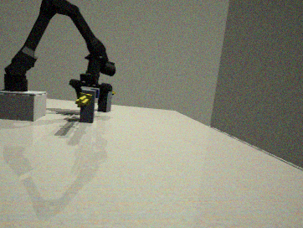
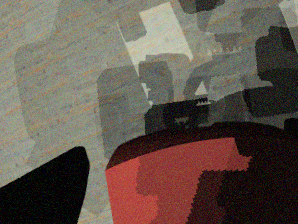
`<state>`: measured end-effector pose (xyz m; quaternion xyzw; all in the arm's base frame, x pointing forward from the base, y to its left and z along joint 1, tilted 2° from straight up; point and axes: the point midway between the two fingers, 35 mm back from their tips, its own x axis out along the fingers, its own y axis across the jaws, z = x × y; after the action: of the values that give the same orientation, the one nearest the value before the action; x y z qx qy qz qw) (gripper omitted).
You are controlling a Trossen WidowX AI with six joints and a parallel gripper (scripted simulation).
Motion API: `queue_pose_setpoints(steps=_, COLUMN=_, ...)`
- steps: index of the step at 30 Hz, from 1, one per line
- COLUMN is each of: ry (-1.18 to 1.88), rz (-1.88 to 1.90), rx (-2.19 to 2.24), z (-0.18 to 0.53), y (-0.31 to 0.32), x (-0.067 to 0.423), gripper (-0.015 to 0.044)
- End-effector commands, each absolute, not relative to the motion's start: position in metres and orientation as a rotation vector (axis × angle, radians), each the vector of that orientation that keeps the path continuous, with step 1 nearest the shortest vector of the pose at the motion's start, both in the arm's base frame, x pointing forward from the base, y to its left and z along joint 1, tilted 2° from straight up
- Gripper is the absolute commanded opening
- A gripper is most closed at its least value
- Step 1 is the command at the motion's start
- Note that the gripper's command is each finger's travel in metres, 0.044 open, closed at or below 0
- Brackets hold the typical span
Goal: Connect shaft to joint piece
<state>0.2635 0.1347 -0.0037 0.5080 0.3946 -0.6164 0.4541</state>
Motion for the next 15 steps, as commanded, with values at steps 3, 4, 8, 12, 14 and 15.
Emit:
queue_pose_setpoints(steps=3, ry=0.973, rz=-1.521, rx=1.254, z=-0.004, y=0.135, x=0.264, gripper=0.0440)
queue_pose_setpoints(steps=4, ry=0.973, rz=-1.521, rx=1.254, z=-0.004, y=0.135, x=0.264, gripper=0.0440)
queue_pose_setpoints(steps=8, ry=1.030, rz=-1.494, rx=1.326, z=0.000, y=0.133, x=0.263, gripper=0.0440)
queue_pose_setpoints(steps=12, ry=1.116, rz=-1.430, rx=1.443, z=0.007, y=0.131, x=0.263, gripper=0.0440)
queue_pose_setpoints(steps=14, ry=1.156, rz=-1.389, rx=1.501, z=0.011, y=0.131, x=0.263, gripper=0.0440)
queue_pose_setpoints(steps=15, ry=1.175, rz=-1.366, rx=1.529, z=0.013, y=0.130, x=0.263, gripper=0.0440)
